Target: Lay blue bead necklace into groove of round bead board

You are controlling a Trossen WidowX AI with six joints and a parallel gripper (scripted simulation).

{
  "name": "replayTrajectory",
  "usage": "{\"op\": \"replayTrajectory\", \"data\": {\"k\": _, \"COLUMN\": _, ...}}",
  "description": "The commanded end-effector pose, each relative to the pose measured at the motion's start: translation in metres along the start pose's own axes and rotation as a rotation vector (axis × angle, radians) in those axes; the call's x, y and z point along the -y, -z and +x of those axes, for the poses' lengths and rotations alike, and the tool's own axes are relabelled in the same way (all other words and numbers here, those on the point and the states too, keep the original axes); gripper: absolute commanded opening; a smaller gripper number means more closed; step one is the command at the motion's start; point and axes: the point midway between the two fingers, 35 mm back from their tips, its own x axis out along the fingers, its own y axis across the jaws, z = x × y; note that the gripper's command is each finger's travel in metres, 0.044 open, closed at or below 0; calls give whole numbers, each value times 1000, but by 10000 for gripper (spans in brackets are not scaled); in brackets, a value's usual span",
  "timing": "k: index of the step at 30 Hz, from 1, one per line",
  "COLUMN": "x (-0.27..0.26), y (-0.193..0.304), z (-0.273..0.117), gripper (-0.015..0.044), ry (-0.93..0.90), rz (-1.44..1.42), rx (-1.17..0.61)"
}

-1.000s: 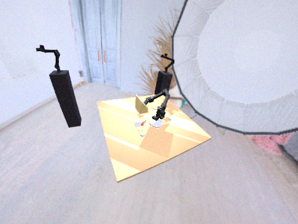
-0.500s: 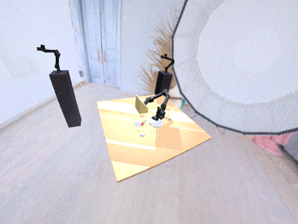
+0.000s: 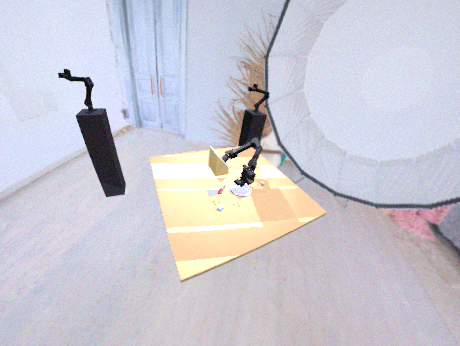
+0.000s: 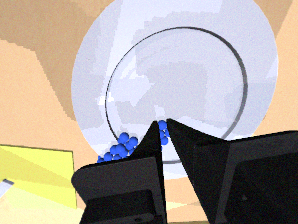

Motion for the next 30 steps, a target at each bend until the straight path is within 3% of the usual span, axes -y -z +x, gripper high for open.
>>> {"op": "replayTrajectory", "data": {"k": 1, "x": 0, "y": 0, "z": 0, "gripper": 0, "ry": 0, "rz": -1, "rx": -1}}
{"op": "replayTrajectory", "data": {"k": 30, "x": 15, "y": -6, "z": -25, "gripper": 0, "ry": -3, "rz": 4, "rx": -1}}
